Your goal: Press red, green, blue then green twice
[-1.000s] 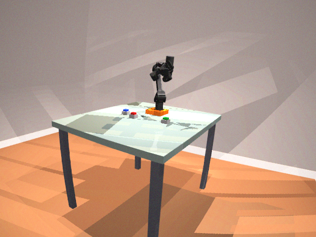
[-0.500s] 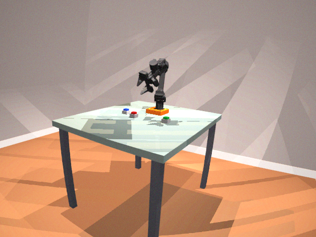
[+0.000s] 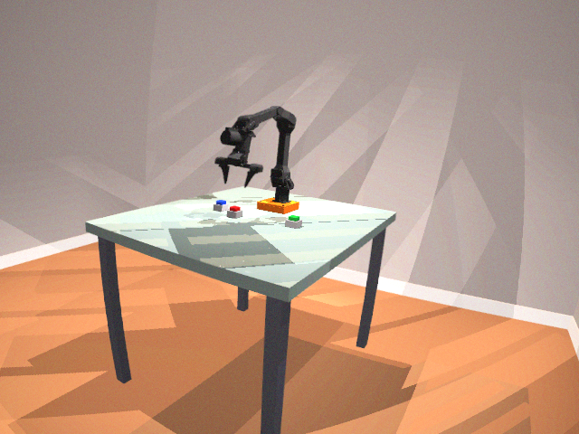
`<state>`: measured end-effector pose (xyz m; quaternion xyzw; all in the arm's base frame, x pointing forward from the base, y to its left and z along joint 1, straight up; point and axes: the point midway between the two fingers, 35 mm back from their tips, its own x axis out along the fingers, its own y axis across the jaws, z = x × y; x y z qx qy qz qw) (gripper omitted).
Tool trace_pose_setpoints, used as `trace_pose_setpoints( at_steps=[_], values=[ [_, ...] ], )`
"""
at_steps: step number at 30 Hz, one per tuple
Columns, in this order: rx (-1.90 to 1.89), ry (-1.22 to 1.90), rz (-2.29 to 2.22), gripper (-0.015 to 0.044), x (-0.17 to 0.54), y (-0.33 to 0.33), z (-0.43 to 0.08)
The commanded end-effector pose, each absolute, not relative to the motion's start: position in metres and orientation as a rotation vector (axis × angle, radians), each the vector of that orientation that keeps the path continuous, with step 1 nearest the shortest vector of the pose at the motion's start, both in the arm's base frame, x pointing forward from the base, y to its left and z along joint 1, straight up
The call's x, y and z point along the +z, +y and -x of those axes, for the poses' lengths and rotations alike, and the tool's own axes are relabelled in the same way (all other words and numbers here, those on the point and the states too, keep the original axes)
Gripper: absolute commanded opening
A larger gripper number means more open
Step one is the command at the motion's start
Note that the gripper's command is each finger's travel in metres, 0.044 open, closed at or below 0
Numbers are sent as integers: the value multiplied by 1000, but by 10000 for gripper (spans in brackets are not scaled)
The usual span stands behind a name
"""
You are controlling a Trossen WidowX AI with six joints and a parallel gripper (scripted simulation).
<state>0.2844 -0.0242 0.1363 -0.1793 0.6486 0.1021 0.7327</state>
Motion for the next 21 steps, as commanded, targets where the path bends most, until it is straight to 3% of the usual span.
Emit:
trace_pose_setpoints(
  at_steps=[1, 8, 14, 21],
  values=[
    [86, 1544, 94, 400, 133, -37, -271],
    [86, 1544, 94, 400, 133, -37, -271],
    [86, 1544, 94, 242, 74, -38, -273],
    [86, 1544, 94, 59, 72, -38, -273]
  ],
)
